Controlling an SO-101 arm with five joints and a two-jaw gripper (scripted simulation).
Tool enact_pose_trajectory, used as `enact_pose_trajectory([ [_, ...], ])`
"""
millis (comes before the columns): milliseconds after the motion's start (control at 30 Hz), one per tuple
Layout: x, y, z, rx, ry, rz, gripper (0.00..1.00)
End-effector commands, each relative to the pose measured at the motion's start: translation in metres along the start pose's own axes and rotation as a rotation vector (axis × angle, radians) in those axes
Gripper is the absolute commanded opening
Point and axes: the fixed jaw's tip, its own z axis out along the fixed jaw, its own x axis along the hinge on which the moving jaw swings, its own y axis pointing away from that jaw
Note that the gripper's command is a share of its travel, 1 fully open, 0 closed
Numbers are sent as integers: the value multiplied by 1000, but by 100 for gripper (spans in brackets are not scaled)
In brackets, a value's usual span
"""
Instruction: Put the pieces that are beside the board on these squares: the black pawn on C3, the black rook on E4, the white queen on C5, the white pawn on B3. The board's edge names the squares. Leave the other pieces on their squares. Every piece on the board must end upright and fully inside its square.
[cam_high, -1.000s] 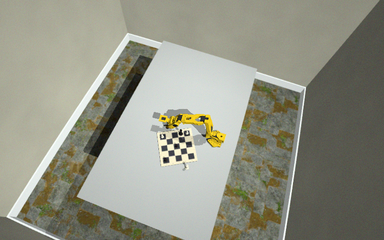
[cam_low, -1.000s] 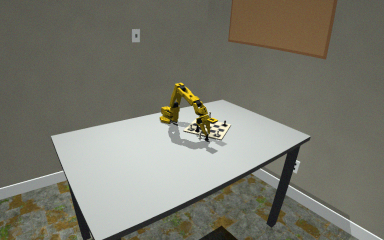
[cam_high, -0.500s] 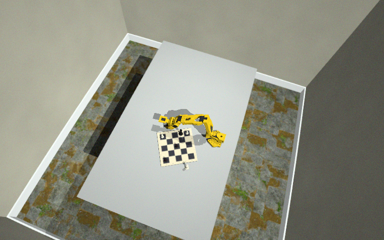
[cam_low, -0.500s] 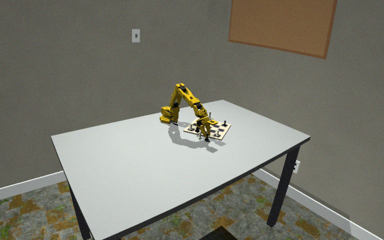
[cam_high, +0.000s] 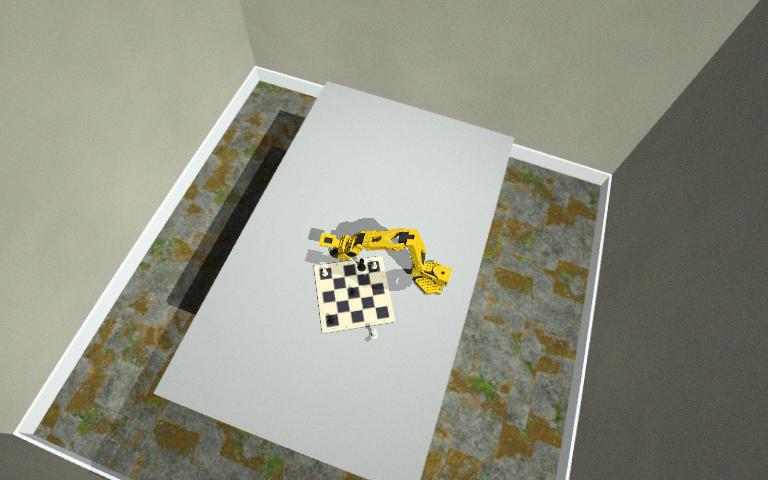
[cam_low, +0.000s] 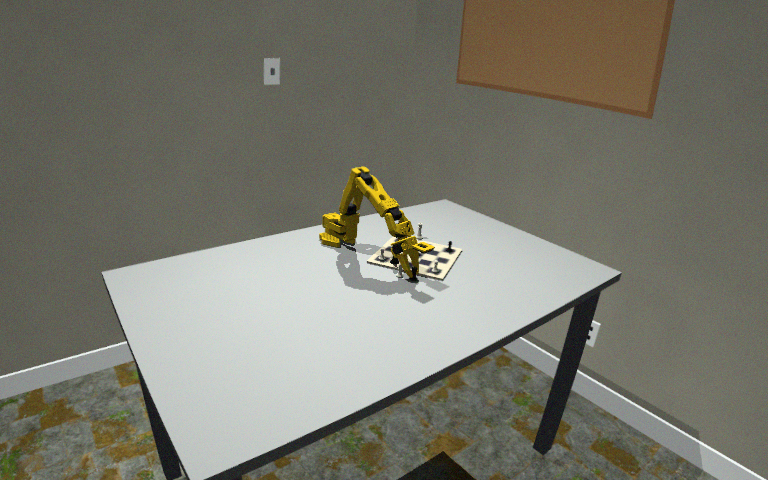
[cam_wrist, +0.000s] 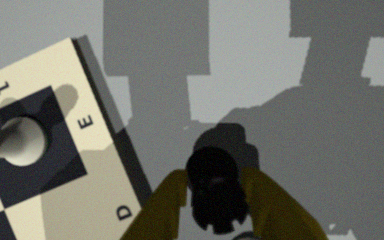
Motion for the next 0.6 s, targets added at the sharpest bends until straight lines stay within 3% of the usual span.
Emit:
enact_pose_trajectory([
  [0,7,-2,4,3,20,14,12],
  [567,7,-4,4,6,20,14,12],
])
